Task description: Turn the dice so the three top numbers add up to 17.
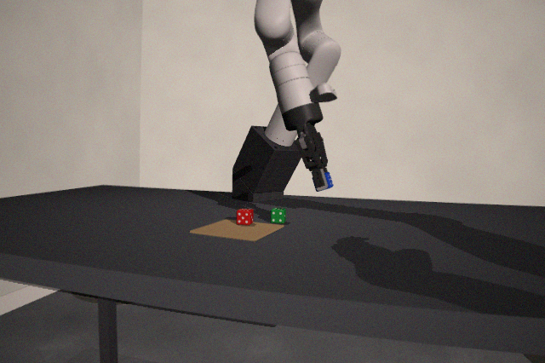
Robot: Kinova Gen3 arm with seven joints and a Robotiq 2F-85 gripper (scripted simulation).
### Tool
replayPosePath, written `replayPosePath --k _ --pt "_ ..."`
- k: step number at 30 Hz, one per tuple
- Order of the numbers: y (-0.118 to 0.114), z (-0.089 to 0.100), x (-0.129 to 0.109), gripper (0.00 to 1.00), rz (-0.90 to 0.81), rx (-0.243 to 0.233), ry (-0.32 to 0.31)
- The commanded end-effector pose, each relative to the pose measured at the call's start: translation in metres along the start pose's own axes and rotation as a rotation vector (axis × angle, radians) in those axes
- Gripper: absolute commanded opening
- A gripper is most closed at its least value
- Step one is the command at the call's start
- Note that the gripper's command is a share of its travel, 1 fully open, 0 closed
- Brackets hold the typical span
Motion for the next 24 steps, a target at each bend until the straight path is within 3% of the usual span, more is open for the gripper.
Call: replayPosePath --k 1,5,7,17,22,24 --pt "0.004 0.001 0.030 0.26 -0.061 0.008 0.122" --pt "0.007 -0.002 0.044 0.26 -0.058 -0.024 0.280" --pt "0.007 -0.002 0.044 0.26 -0.058 -0.024 0.280" --pt "0.014 -0.015 0.072 0.26 -0.052 -0.096 0.563" --pt "0.016 -0.021 0.081 0.26 -0.049 -0.120 0.662" --pt "0.016 -0.021 0.081 0.26 -0.049 -0.120 0.662"
Point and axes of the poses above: the point where the finger pads meet when closed, its own z axis back along the fingers, its own y axis across the jaws, x = y × z, the point moved 10 cm from there along z, back along the fingers, and after that the axes turned 15 degrees about -z, right-handed, at the moved point
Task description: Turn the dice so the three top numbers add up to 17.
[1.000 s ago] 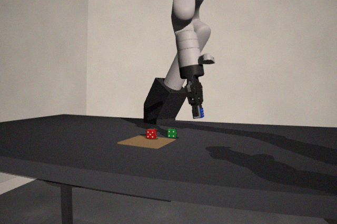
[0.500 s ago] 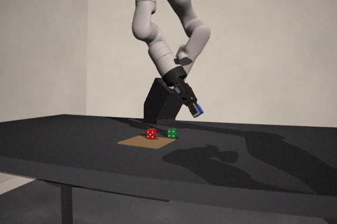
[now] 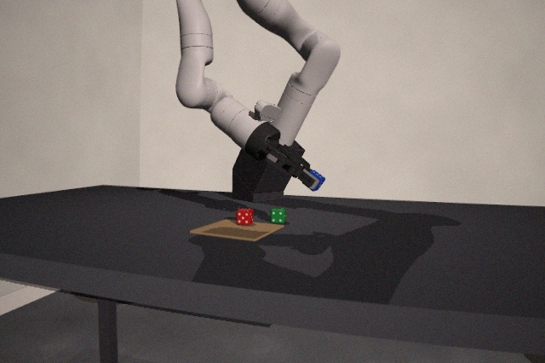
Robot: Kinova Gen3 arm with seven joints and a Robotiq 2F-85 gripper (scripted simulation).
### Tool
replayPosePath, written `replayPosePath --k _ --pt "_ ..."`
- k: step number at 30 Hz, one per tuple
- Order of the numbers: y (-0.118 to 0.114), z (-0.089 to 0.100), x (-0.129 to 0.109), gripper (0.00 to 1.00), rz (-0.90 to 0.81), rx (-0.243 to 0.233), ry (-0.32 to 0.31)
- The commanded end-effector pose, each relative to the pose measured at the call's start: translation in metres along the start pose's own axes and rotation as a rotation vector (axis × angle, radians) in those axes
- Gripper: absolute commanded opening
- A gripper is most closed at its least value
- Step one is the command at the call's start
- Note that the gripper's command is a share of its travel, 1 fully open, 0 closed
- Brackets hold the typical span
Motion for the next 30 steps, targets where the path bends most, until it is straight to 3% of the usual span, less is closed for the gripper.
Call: replayPosePath --k 1,9,22,30 --pt "0.001 -0.003 0.008 0.26 -0.018 -0.007 0.038" --pt "0.002 -0.003 0.015 0.26 -0.019 -0.024 0.102" --pt "0.003 -0.004 0.018 0.26 -0.019 -0.025 0.107" --pt "0.006 -0.014 0.032 0.26 -0.019 -0.025 0.107"
Point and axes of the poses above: the point where the finger pads meet when closed, its own z axis back along the fingers, its own y axis across the jaws, x = y × z, the point moved 10 cm from there along z, back along the fingers, and after that the axes turned 15 degrees about -z, right-handed, at the moved point
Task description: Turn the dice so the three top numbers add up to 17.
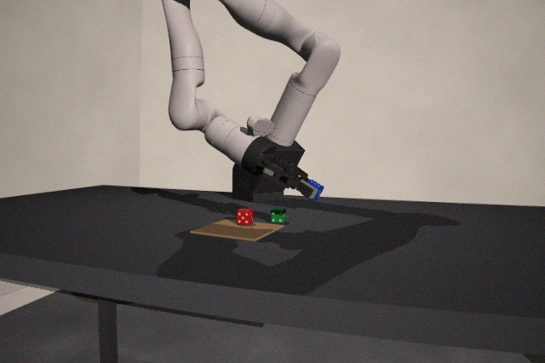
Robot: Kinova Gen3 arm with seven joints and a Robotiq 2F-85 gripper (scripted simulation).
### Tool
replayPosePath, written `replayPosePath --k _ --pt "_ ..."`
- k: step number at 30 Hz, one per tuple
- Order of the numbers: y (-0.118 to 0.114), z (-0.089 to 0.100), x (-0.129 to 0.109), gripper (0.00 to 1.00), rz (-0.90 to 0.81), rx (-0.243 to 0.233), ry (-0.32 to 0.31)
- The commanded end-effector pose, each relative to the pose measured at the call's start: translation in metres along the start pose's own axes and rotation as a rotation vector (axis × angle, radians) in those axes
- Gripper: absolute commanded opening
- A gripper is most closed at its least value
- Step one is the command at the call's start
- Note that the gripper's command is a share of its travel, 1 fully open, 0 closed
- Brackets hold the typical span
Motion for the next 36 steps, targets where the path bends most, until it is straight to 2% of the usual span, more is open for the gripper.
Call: replayPosePath --k 1,18,36 --pt "0.001 -0.006 0.008 0.26 -0.006 -0.004 0.005" --pt "0.010 -0.026 0.045 0.26 -0.006 -0.004 0.005" --pt "0.011 -0.027 0.047 0.26 -0.006 -0.004 0.005"
Point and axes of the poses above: the point where the finger pads meet when closed, its own z axis back along the fingers, its own y axis across the jaws, x = y × z, the point moved 10 cm from there along z, back along the fingers, and after that the axes turned 15 degrees about -z, right-handed, at the moved point
